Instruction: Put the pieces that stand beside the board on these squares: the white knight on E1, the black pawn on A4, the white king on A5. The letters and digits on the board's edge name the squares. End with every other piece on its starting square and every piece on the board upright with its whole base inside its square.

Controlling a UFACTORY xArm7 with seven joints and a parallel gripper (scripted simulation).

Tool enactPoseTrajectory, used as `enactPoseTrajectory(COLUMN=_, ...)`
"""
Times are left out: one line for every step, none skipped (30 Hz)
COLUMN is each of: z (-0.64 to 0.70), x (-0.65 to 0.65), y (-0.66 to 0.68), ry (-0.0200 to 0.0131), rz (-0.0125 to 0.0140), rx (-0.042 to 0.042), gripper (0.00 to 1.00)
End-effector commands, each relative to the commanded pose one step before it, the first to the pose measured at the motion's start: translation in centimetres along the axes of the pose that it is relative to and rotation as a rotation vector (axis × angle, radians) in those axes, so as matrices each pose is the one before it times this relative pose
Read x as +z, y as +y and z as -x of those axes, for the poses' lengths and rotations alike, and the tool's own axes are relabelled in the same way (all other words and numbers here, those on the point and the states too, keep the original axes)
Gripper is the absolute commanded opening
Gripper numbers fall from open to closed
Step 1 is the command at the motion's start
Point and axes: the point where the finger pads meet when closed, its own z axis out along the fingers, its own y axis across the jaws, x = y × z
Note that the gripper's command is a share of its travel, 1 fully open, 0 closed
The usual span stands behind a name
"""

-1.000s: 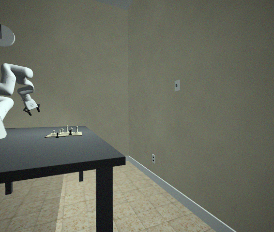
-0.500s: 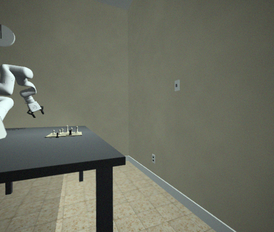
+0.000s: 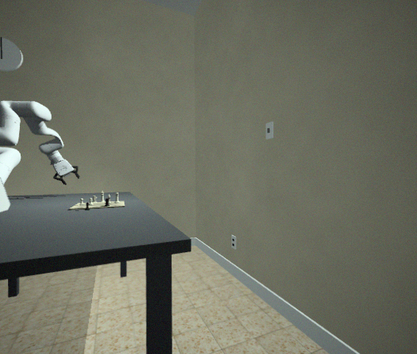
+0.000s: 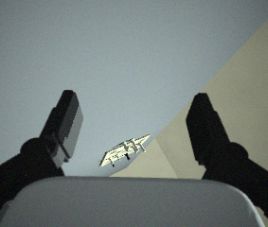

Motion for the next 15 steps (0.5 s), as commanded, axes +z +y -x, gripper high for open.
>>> enactPoseTrajectory(z=0.392, x=0.732, y=0.543, ry=-0.01881, rz=0.00175, rx=0.02054, gripper=1.00)
enactPoseTrajectory(z=0.000, x=0.000, y=0.000, ry=0.00000, rz=0.00000, rx=0.00000, gripper=1.00)
enactPoseTrajectory(z=0.000, x=0.000, y=0.000, ry=0.00000, rz=0.00000, rx=0.00000, gripper=1.00)
enactPoseTrajectory(z=0.000, x=0.000, y=0.000, ry=0.00000, rz=0.00000, rx=0.00000, gripper=1.00)
enactPoseTrajectory(z=0.000, x=0.000, y=0.000, ry=0.00000, rz=0.00000, rx=0.00000, gripper=1.00)
enactPoseTrajectory(z=0.000, x=0.000, y=0.000, ry=0.00000, rz=0.00000, rx=0.00000, gripper=1.00)
enactPoseTrajectory(z=2.415, x=2.173, y=1.282, ry=-0.07720, rz=0.00276, rx=0.06691, gripper=1.00)
enactPoseTrajectory(z=2.423, x=2.222, y=1.449, ry=-0.07771, rz=0.00243, rx=0.07197, gripper=1.00)
enactPoseTrajectory(z=0.000, x=0.000, y=0.000, ry=0.00000, rz=0.00000, rx=0.00000, gripper=1.00)
enactPoseTrajectory(z=0.000, x=0.000, y=0.000, ry=0.00000, rz=0.00000, rx=0.00000, gripper=1.00)
enactPoseTrajectory(z=0.000, x=0.000, y=0.000, ry=0.00000, rz=0.00000, rx=0.00000, gripper=1.00)
enactPoseTrajectory(z=0.000, x=0.000, y=0.000, ry=0.00000, rz=0.00000, rx=0.00000, gripper=1.00)
enactPoseTrajectory(z=0.000, x=0.000, y=0.000, ry=0.00000, rz=0.00000, rx=0.00000, gripper=1.00)
enactPoseTrajectory(z=0.000, x=0.000, y=0.000, ry=0.00000, rz=0.00000, rx=0.00000, gripper=1.00)
enactPoseTrajectory(z=0.000, x=0.000, y=0.000, ry=0.00000, rz=0.00000, rx=0.00000, gripper=1.00)
